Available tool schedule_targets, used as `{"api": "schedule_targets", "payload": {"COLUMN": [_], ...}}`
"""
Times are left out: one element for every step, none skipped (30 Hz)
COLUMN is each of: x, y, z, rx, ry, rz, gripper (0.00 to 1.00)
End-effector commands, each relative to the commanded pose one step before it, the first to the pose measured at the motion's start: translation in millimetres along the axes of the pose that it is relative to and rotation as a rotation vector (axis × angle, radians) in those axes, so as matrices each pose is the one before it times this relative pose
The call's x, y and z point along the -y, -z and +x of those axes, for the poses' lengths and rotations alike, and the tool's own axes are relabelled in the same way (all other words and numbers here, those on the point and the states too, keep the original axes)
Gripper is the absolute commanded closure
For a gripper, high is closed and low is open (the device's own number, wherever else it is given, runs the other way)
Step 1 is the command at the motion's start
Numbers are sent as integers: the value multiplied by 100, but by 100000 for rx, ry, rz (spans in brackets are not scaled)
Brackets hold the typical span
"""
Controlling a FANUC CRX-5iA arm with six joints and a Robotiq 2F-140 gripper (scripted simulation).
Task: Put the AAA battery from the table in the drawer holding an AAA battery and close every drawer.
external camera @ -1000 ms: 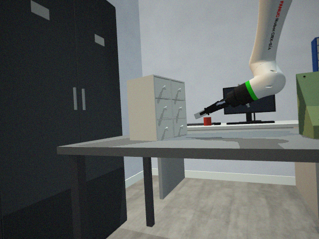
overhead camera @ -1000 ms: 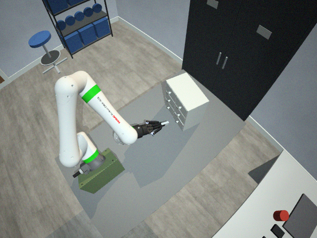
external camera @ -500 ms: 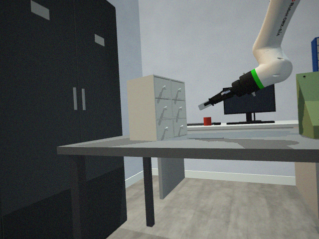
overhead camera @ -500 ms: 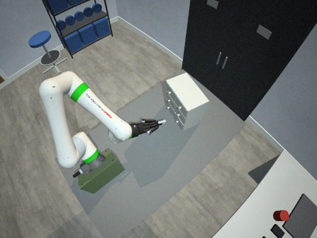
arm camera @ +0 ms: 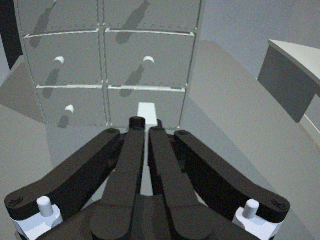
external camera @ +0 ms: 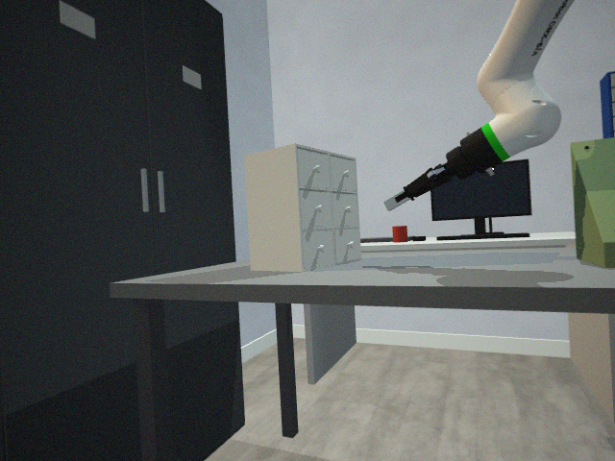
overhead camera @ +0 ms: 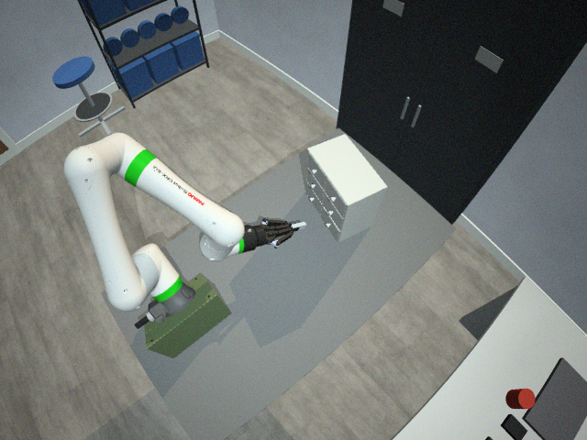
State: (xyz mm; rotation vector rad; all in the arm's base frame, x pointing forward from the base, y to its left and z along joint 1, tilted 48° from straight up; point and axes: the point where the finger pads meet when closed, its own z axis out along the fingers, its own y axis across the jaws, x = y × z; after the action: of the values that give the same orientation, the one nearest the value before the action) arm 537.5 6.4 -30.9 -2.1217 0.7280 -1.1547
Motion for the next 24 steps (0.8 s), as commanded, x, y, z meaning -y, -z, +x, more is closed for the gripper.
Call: {"api": "schedule_targets", "payload": {"x": [-43,30,6,-20,-14,23,-4,-33,28,-1,-22,21,-10,3,0,0,1,-6,6,-2,-5,8,-7,-8], "y": [324,121,134,149,156,152,167,183,177,193,209,210,229,241,0,0,256,275,293,316,343,370,403,432], "z": [213,7,35,69,63,13,48,89,7,42,72,15,48,37,0,0,29,36,20,21,9,-2,-14,-31], "rx": [2572,1218,1238,1242,1312,1465,1464,1446,1693,1689,1694,1938,1931,2083,0,0,2215,2321,2537,2692,2912,3211,3409,3657], "ry": [170,-33,-7,21,16,-22,3,28,-18,0,14,-6,1,4,0,0,-1,1,3,1,-5,9,-9,-11], "rz": [-154,106,21,-74,-49,93,-16,-133,122,-4,-102,103,-50,13,0,0,6,-32,26,-13,-23,37,-34,-35], "gripper": [100,100,100,100,100,100,100,100,100,100,100,100,100,100,100,100,100,100,100,100,100,100,100,100]}}
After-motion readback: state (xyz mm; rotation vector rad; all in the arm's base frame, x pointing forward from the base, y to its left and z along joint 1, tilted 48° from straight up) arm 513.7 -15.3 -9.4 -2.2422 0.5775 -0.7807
